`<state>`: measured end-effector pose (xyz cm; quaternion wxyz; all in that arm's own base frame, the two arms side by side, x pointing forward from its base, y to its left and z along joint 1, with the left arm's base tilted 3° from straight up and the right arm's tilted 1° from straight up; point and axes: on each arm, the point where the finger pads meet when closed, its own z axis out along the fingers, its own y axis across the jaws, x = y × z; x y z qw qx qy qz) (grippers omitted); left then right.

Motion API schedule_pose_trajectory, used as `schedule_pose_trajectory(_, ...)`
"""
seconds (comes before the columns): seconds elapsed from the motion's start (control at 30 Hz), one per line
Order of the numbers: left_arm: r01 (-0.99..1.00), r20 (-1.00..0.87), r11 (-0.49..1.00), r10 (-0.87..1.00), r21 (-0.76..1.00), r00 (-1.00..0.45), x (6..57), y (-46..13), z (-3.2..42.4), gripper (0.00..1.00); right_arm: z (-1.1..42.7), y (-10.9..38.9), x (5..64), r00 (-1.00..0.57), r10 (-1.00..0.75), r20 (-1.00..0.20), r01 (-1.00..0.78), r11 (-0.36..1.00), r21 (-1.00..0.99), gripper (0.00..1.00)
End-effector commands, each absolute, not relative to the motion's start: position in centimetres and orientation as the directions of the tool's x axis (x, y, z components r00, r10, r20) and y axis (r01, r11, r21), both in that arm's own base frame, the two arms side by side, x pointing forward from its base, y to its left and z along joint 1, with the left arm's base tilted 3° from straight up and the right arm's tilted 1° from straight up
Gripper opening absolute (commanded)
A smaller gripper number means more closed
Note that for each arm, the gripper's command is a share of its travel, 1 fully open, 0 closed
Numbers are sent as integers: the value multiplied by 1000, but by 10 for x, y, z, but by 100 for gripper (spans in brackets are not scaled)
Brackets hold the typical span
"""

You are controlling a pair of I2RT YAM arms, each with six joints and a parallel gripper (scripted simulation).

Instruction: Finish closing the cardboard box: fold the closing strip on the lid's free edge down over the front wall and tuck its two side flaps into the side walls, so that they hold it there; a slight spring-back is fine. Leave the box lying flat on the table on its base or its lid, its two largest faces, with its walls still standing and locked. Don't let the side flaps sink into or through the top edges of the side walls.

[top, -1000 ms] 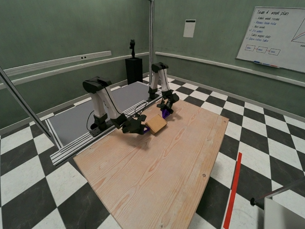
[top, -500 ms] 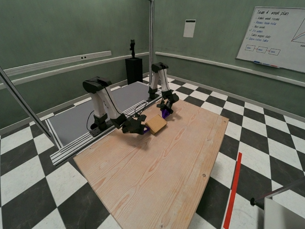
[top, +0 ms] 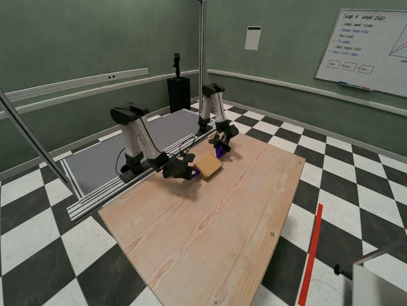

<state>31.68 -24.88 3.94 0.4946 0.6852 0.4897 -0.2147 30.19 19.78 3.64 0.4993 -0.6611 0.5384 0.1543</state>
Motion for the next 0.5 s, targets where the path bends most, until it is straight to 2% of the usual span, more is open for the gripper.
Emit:
schedule_pose_trajectory(0.0, 880, -786, -48, 429, 473, 446, 308, -257, 42, 1, 38, 208, 294, 400, -523, -753, -866, 54, -498, 1)
schedule_pose_trajectory(0.47, 881, -787, -48, 430, 471, 444, 307, -257, 40, 1, 38, 208, 293, 401, -522, -753, -864, 56, -500, 1)
